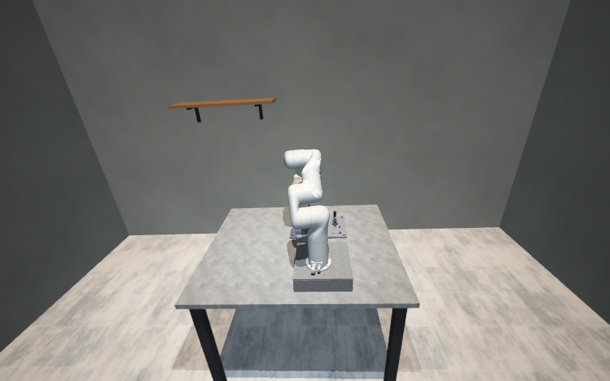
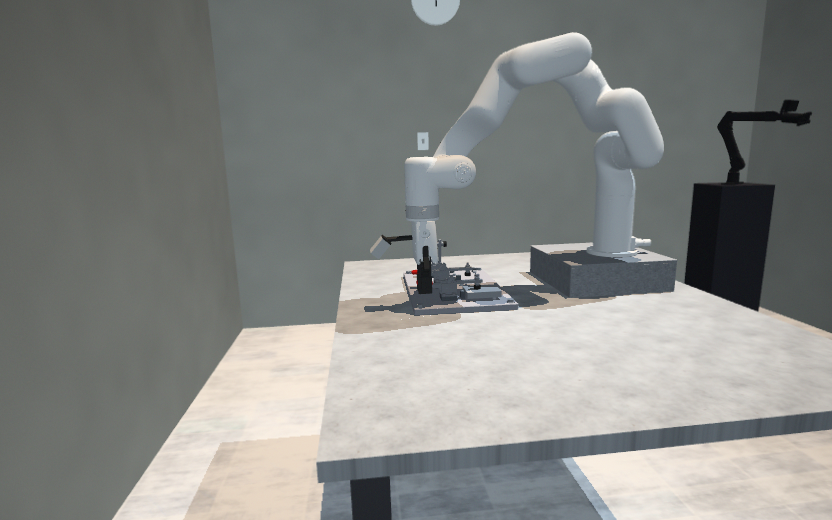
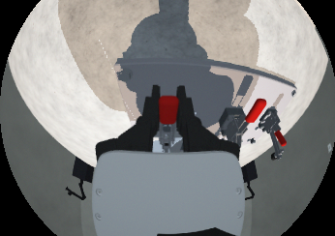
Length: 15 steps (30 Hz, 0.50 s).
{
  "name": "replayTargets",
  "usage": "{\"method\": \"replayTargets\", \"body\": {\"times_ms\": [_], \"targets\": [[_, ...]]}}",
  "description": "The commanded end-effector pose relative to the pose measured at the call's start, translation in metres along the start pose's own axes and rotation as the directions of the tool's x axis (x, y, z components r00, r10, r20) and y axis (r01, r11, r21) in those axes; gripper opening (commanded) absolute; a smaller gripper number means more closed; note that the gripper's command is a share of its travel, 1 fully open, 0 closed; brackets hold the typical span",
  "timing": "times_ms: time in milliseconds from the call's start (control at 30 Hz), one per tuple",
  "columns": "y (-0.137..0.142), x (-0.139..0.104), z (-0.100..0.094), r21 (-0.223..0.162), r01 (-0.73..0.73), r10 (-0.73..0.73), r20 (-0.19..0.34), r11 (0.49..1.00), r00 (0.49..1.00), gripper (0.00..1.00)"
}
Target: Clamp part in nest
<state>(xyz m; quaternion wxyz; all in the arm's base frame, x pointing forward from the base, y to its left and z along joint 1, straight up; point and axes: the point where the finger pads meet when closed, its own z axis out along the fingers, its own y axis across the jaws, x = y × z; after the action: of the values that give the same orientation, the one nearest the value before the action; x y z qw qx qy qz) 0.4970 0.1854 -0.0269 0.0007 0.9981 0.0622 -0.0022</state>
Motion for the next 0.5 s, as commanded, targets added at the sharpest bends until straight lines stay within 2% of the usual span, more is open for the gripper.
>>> {"method": "replayTargets", "body": {"times_ms": [0, 467], "targets": [[-0.0004, 0.0008, -0.0010, 0.001, 0.000, 0.000, -0.002, 1.000, 1.000, 0.00], [-0.0004, 0.0016, 0.0010, 0.001, 0.000, 0.000, -0.002, 1.000, 1.000, 0.00]]}}
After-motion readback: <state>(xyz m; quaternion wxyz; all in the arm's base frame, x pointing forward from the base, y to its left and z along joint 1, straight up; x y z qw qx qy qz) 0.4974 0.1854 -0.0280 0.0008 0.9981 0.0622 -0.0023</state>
